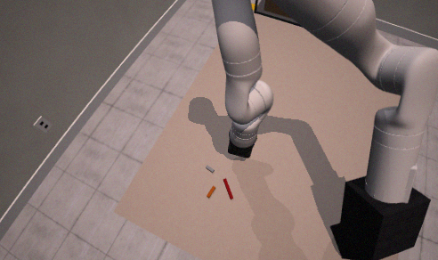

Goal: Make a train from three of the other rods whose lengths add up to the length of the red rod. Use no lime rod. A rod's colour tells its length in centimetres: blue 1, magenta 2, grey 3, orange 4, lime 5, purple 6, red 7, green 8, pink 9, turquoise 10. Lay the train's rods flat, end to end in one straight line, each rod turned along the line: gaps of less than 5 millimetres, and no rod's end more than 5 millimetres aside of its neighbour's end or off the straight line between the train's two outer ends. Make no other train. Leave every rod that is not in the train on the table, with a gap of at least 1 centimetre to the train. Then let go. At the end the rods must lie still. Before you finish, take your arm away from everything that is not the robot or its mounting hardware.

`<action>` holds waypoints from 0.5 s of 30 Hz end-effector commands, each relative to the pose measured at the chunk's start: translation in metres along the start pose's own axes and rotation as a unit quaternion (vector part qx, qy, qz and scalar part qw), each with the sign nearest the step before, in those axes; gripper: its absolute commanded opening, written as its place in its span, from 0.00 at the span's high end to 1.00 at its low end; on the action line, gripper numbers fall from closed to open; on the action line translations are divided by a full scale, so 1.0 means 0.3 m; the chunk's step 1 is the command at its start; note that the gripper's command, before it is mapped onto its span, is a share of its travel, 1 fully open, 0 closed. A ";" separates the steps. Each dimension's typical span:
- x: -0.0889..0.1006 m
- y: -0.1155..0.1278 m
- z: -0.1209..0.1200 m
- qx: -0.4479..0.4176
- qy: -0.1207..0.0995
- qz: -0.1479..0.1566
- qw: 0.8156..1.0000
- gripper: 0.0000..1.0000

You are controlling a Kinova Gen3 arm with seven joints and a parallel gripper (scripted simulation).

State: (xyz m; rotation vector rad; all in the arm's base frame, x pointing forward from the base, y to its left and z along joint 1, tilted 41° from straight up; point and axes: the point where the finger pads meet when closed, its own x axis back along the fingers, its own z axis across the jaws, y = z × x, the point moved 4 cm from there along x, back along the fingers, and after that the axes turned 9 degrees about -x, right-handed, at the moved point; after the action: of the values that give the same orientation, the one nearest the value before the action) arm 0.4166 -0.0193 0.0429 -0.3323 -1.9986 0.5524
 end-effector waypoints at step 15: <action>0.011 0.001 -0.001 0.000 0.000 0.000 1.000 0.76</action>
State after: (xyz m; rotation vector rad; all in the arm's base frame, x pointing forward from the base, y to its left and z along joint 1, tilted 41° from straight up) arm 0.4155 -0.0195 0.0441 -0.3348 -1.9973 0.5516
